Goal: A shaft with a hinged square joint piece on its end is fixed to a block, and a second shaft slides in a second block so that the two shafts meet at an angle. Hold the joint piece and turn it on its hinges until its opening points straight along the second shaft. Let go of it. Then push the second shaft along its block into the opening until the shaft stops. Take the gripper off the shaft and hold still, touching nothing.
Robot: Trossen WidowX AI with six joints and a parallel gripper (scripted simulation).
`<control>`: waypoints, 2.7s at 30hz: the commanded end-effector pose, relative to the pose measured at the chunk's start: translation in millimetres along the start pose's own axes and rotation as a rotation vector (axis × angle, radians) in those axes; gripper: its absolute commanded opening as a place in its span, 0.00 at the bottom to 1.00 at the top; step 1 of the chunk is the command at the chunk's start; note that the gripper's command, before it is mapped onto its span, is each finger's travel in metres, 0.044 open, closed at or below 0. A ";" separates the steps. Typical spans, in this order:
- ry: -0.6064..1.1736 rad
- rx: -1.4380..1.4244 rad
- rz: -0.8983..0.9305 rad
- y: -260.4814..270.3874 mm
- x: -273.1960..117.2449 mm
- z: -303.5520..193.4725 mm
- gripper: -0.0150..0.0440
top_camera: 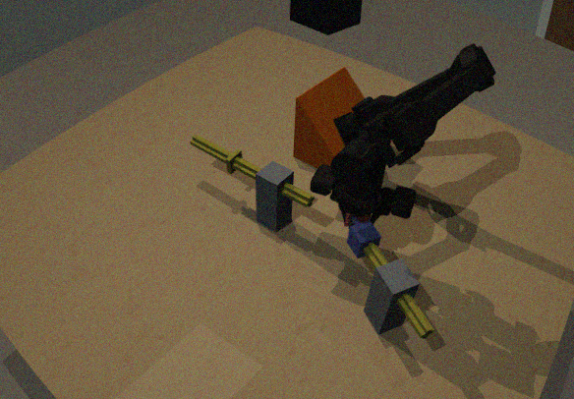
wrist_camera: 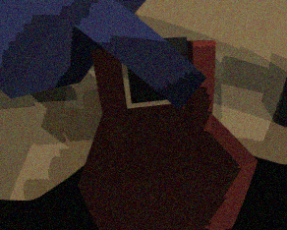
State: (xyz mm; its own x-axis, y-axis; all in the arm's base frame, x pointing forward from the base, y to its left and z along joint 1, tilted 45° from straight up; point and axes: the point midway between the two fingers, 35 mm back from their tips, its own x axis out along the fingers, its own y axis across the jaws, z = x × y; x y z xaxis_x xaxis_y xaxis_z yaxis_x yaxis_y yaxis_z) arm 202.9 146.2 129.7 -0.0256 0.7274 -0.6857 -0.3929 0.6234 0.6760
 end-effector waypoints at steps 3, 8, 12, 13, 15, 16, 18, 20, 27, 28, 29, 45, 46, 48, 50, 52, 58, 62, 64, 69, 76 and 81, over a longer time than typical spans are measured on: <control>0.004 0.009 0.003 -0.4 1.0 -1.1 0.56; 0.004 0.009 0.003 -0.4 1.0 -1.1 0.56; 0.004 0.009 0.003 -0.4 1.0 -1.1 0.56; 0.004 0.009 0.003 -0.4 1.0 -1.1 0.56; 0.004 0.009 0.003 -0.4 1.0 -1.1 0.56; 0.004 0.009 0.003 -0.4 1.0 -1.1 0.56; 0.004 0.009 0.003 -0.4 1.0 -1.1 0.56; 0.004 0.009 0.003 -0.4 1.0 -1.1 0.56; 0.000 0.000 0.000 0.0 0.0 0.0 0.50; 0.000 0.000 0.000 0.0 0.0 0.0 0.50; 0.000 0.000 0.000 0.0 0.0 0.0 0.50; 0.004 -0.027 0.002 -1.3 -0.1 0.0 0.25; 0.006 -0.044 0.003 -2.1 -0.2 0.1 0.25; 0.010 -0.090 0.007 -4.2 -0.6 0.2 0.25; 0.013 -0.128 0.010 -5.9 -0.8 0.4 0.25; 0.016 -0.160 0.012 -7.4 -0.9 0.6 0.25; 0.025 -0.254 0.019 -11.8 -1.2 1.3 0.25; 0.031 -0.317 0.023 -14.5 -1.4 2.0 0.25; 0.034 -0.348 0.025 -15.9 -1.6 2.4 0.25; 0.041 -0.426 0.029 -19.3 -1.8 3.6 0.25; 0.051 -0.534 0.033 -23.7 -2.1 5.8 0.25; 0.058 -0.609 0.036 -26.7 -2.4 7.6 0.25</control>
State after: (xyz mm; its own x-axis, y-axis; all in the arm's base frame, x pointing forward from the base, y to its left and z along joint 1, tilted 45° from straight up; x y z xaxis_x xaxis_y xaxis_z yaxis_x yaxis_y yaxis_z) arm 218.3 131.3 116.3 -0.0843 0.7233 -0.6853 -0.8136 0.3471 0.4664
